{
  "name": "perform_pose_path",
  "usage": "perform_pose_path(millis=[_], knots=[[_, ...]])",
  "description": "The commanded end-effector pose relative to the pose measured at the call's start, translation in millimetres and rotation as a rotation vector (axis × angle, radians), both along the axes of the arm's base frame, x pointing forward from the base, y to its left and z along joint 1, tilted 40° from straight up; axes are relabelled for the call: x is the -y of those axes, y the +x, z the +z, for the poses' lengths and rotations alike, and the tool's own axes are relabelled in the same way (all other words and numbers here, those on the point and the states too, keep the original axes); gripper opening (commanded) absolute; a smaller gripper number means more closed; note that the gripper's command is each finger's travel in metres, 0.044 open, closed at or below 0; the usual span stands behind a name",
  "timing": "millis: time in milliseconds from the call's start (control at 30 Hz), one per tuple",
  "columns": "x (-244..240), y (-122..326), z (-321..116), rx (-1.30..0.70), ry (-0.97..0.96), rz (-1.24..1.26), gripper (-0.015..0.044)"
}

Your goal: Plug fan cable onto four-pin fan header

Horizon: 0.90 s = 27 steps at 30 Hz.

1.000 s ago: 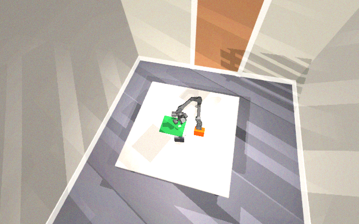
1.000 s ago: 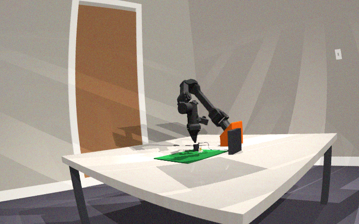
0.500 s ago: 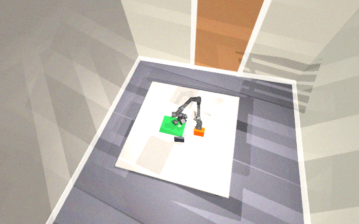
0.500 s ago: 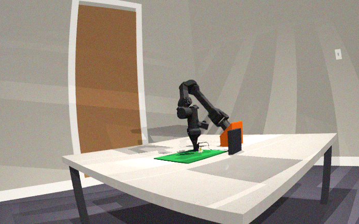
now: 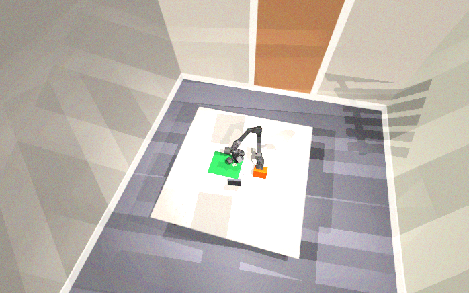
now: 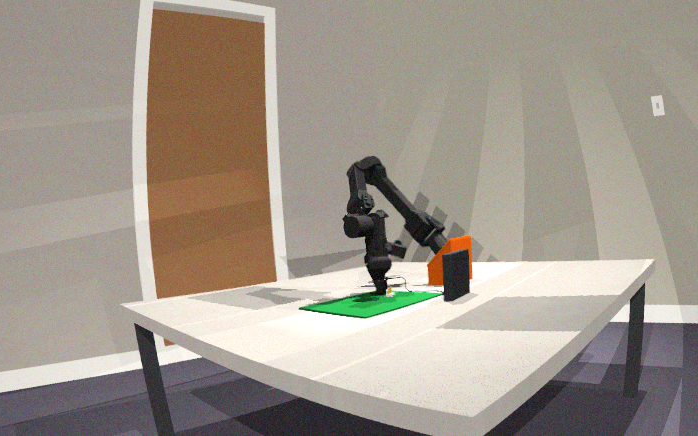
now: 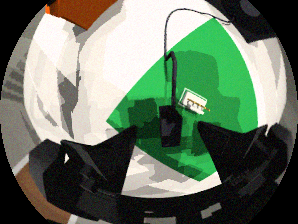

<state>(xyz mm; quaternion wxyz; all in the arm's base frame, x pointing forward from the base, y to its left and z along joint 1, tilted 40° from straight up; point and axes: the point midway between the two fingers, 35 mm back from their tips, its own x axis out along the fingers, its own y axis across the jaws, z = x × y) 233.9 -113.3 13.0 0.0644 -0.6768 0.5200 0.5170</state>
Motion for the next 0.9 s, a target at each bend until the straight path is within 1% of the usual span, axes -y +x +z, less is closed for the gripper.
perform_pose_path(millis=[0, 367, 500, 633, 800, 867], knots=[[0, 0, 0, 0.001, 0.000, -0.001, 0.0309], [0, 0, 0, 0.001, 0.000, -0.001, 0.0020], [-2, 1, 2, 0.001, 0.000, -0.001, 0.0000], [-31, 4, 36, -0.005, 0.000, 0.004, 0.0000], [-32, 5, 37, -0.002, -0.001, 0.000, 0.0000], [-33, 5, 36, 0.027, -0.004, -0.036, 0.0000]])
